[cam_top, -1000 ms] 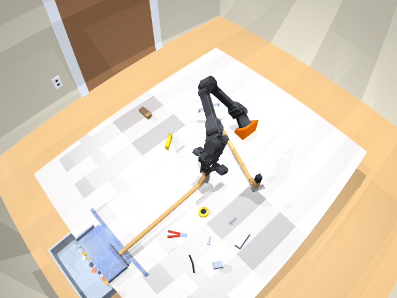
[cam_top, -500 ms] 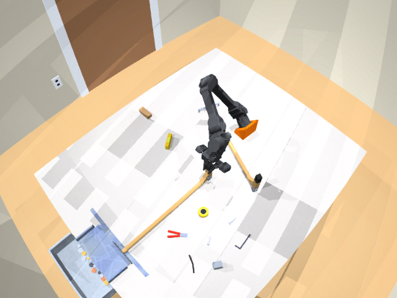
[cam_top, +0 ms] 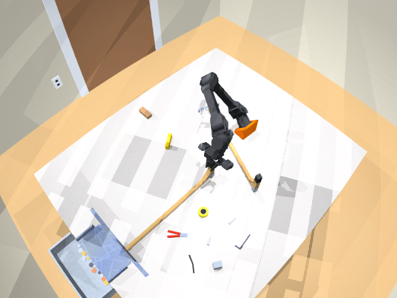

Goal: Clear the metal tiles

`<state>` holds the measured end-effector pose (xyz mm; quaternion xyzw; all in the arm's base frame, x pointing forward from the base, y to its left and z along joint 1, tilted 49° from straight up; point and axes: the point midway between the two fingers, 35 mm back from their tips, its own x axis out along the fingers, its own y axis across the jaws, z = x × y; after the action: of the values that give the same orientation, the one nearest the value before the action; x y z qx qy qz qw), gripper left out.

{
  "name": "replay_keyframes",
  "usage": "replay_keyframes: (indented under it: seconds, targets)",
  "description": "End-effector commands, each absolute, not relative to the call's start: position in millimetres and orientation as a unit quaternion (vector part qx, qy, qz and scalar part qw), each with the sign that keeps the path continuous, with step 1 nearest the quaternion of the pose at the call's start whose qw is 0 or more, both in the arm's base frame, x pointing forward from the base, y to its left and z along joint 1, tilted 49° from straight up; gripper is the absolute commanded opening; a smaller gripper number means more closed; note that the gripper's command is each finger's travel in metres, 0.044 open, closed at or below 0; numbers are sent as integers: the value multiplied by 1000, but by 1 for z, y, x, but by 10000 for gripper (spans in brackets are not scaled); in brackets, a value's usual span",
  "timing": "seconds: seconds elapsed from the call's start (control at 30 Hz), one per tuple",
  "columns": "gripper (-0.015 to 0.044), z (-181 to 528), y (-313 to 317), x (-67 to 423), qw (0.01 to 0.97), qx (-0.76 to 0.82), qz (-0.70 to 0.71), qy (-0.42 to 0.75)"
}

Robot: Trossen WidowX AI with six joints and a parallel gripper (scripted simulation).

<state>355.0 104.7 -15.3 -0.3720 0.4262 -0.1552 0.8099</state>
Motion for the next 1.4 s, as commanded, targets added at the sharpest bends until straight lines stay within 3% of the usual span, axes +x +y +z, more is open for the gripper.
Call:
replay_keyframes:
  seconds: [0.0, 1.37]
  targets:
    - [0, -11, 106, 350, 814, -370, -155, 420]
    - [0, 1, 87, 313, 815, -372, -157, 417]
